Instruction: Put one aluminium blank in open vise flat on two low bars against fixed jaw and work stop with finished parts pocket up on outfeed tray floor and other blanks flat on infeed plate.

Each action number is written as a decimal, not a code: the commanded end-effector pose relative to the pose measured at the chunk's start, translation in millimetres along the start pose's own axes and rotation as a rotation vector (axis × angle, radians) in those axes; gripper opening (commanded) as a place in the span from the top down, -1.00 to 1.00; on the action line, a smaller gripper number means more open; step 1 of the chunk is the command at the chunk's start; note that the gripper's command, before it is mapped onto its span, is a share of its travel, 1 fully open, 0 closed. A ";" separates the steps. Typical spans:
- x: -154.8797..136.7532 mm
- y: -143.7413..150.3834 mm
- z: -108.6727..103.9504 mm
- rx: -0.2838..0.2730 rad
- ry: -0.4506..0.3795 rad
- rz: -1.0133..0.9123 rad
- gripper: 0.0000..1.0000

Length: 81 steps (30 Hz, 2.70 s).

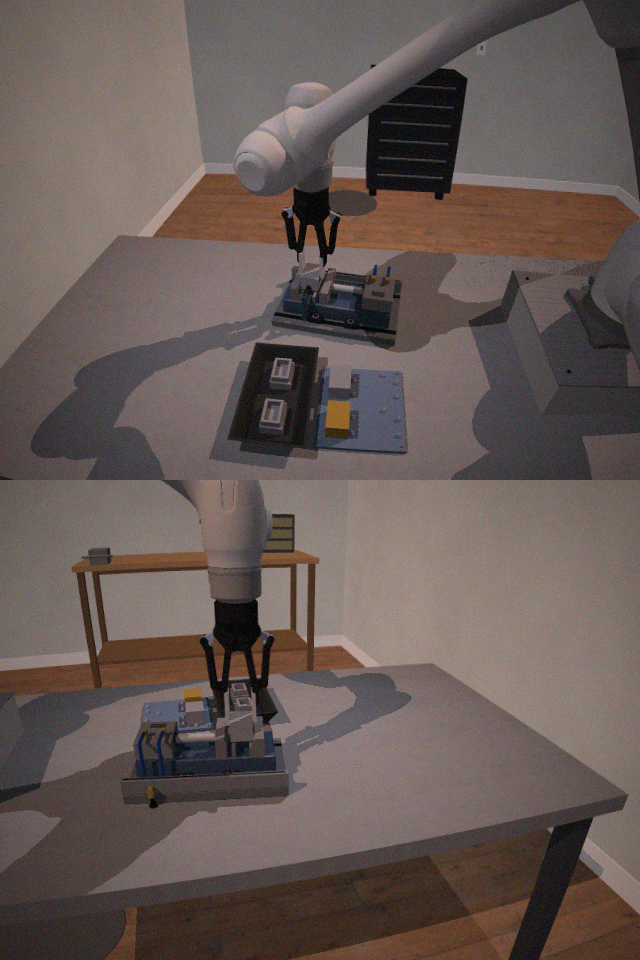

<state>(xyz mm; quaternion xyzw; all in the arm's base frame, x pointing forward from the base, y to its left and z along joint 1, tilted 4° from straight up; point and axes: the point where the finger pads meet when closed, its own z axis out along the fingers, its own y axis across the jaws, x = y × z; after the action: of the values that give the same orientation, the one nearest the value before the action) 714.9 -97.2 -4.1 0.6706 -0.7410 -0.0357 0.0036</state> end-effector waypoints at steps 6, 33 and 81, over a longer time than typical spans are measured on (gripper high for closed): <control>-2.1 -2.3 -1.3 0.000 -0.001 0.001 1.00; -2.1 -2.3 -1.3 0.000 -0.001 0.001 0.20; -2.1 -2.2 -63.3 0.000 -0.001 0.001 0.20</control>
<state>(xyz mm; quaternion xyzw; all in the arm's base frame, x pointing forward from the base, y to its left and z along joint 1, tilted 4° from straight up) 716.8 -96.7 50.0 0.6710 -0.7404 -0.0397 0.0050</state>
